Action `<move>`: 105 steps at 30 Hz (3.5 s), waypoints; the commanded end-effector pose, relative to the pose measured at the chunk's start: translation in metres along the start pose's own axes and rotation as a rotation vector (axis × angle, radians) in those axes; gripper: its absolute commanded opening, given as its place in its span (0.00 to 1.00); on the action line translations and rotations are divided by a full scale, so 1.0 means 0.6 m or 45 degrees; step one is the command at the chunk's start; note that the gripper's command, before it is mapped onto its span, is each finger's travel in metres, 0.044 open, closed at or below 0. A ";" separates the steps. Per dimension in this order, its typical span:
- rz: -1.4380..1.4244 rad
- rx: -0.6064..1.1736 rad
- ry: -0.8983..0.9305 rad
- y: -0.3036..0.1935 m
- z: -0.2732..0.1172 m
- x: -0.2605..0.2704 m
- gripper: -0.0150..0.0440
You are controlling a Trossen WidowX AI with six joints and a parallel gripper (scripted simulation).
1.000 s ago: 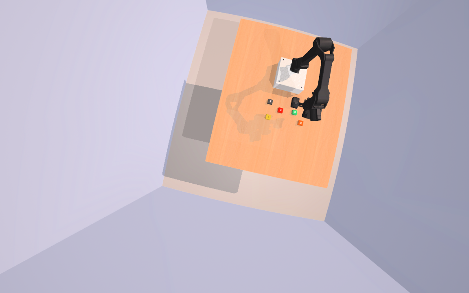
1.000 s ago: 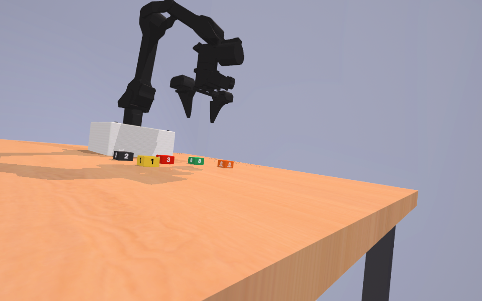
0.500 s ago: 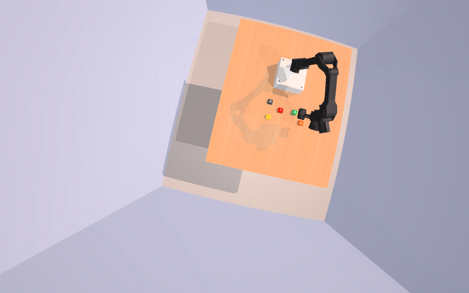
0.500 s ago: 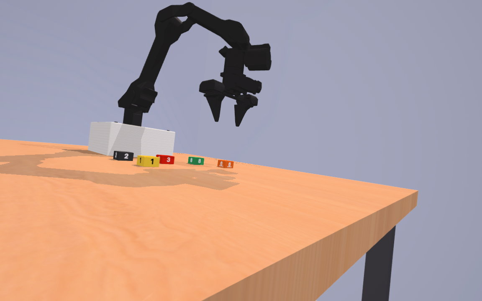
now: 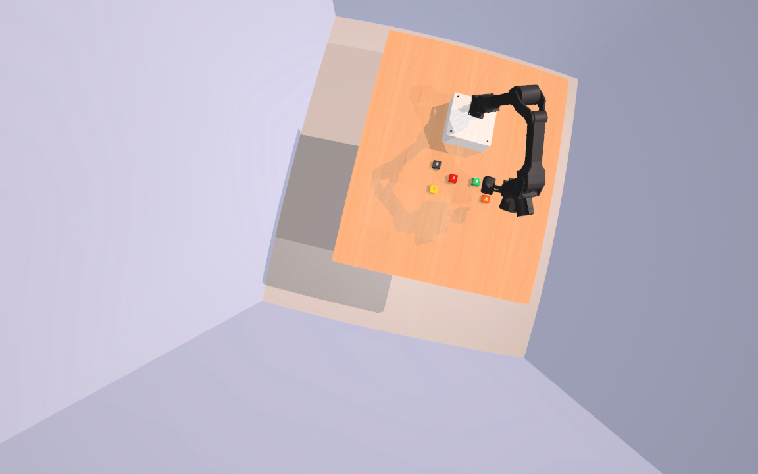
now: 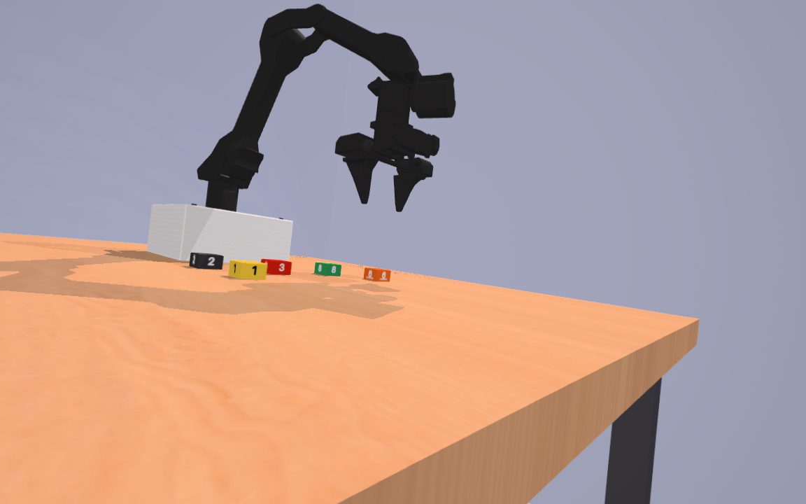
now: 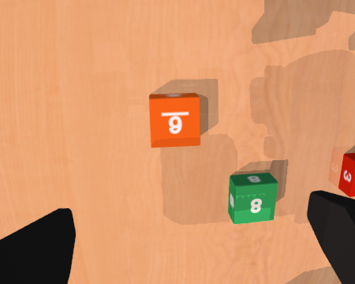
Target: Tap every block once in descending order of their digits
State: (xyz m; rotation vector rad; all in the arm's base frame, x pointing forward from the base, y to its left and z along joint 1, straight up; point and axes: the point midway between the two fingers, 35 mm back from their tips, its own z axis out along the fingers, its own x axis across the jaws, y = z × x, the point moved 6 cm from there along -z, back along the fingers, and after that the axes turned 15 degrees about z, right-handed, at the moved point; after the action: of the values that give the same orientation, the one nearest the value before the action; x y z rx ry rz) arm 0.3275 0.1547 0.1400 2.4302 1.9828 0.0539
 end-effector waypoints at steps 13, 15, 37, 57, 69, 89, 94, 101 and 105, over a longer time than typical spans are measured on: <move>0.022 -0.013 -0.035 0.130 -0.003 -0.263 0.93; 0.014 -0.012 -0.030 0.141 -0.005 -0.311 0.93; 0.006 -0.012 -0.025 0.148 -0.006 -0.362 0.93; 0.006 0.002 -0.008 -0.079 0.001 -0.130 0.93; 0.006 0.003 -0.009 -0.079 0.136 -0.131 0.62; 0.006 0.003 -0.009 -0.079 0.137 -0.131 0.29; 0.006 0.003 -0.009 -0.079 0.148 -0.131 0.29; 0.006 0.003 -0.009 -0.079 0.167 -0.131 0.29; 0.006 0.003 -0.009 -0.079 0.177 -0.131 0.29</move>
State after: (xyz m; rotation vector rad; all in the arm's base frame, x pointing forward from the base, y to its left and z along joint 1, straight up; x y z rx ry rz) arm 0.2705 0.0898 0.0386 2.4257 1.9807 0.0575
